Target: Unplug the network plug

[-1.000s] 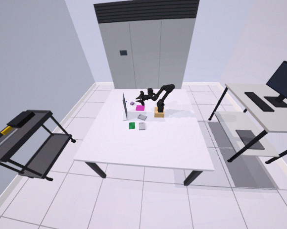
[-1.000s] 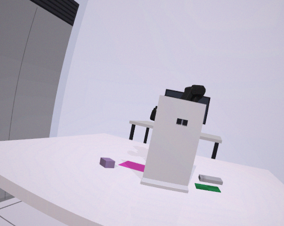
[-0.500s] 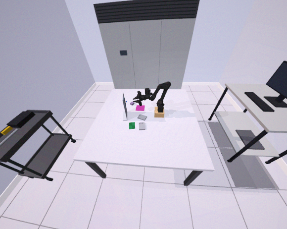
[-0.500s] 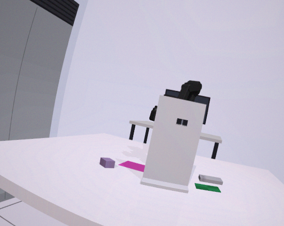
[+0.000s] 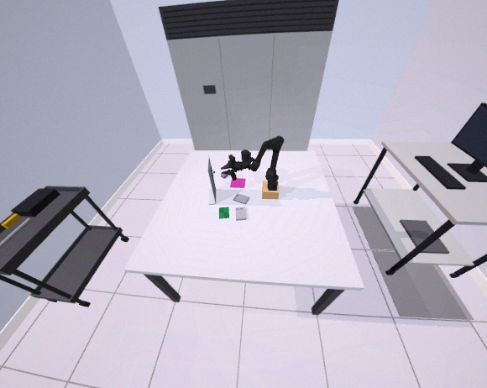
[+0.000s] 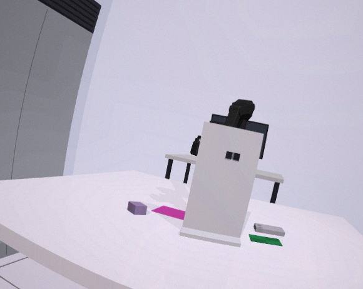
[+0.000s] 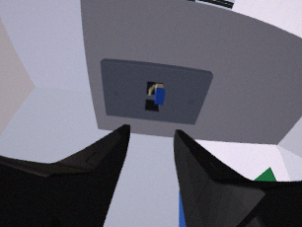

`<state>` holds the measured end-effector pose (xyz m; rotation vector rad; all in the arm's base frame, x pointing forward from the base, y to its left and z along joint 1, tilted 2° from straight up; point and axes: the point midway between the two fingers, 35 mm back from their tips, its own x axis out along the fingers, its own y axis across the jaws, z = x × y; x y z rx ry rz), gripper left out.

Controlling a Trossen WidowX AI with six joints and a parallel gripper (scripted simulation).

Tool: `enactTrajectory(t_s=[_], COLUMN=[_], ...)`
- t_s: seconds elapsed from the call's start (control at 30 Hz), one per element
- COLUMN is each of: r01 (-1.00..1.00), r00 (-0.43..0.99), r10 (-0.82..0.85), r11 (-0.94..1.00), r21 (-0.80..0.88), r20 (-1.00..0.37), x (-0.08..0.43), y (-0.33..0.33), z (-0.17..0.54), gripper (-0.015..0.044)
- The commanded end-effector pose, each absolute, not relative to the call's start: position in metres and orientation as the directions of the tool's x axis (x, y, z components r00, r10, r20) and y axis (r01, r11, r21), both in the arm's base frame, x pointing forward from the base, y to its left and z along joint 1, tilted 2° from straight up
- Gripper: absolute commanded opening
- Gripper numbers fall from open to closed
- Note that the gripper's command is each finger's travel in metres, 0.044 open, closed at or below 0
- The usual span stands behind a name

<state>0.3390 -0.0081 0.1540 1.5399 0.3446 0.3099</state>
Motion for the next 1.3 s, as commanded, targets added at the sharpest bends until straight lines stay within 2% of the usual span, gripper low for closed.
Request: enactTrajectory(t_s=[0.0, 1.03, 1.1, 1.27], r01=[0.027, 0.023, 0.023, 0.023], r00=[0.915, 0.915, 0.915, 0.915], r10=[0.402, 0.402, 0.402, 0.402], r11=[0.005, 0.004, 0.004, 0.004], r21=[1.0, 1.0, 1.0, 1.0], r20=[-0.027, -0.023, -0.023, -0.023], x=[0.347, 0.394, 0.394, 0.394], y=[-0.008, 0.0, 0.0, 0.0], z=[0.152, 0.151, 0.151, 0.151], gripper=[0.0156, 0.0156, 0.0104, 0.007])
